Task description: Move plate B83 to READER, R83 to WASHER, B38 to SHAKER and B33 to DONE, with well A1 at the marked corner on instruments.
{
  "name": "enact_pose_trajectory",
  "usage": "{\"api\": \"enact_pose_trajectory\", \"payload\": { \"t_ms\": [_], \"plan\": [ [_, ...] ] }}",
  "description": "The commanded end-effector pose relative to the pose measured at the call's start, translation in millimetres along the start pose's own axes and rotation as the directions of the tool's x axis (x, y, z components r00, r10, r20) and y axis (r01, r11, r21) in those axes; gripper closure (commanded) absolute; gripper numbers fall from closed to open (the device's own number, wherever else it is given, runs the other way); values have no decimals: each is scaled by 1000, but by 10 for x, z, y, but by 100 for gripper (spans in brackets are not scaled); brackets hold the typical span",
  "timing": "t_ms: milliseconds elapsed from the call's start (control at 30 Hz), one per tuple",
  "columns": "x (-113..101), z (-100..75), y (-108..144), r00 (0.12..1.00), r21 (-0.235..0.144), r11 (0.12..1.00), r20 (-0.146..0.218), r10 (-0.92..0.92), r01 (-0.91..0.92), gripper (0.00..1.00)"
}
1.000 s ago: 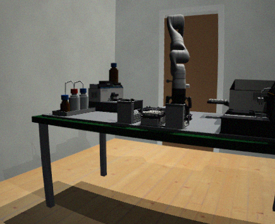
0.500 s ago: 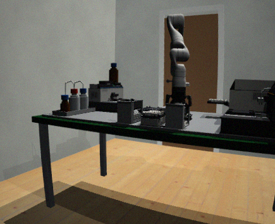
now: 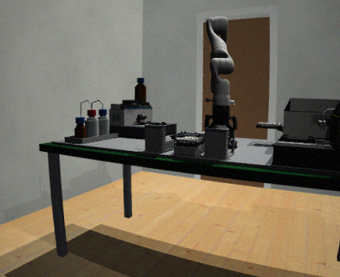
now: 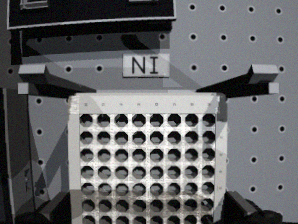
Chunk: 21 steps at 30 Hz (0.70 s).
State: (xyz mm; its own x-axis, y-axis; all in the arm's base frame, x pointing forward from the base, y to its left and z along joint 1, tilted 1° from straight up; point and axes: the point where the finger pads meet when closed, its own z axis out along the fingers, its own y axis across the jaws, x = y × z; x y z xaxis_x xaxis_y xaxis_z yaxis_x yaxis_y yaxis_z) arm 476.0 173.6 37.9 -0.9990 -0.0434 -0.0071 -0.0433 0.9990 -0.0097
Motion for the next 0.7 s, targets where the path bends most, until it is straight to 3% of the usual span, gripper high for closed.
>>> {"api": "enact_pose_trajectory", "payload": {
  "t_ms": [0, 667],
  "plan": [
    [-5, -33, 2, 1000, -1, 1000, 2, 0, 0, 6],
    [-5, -153, 2, 1000, -1, 1000, 2, 0, 0, 6]
  ]
}}
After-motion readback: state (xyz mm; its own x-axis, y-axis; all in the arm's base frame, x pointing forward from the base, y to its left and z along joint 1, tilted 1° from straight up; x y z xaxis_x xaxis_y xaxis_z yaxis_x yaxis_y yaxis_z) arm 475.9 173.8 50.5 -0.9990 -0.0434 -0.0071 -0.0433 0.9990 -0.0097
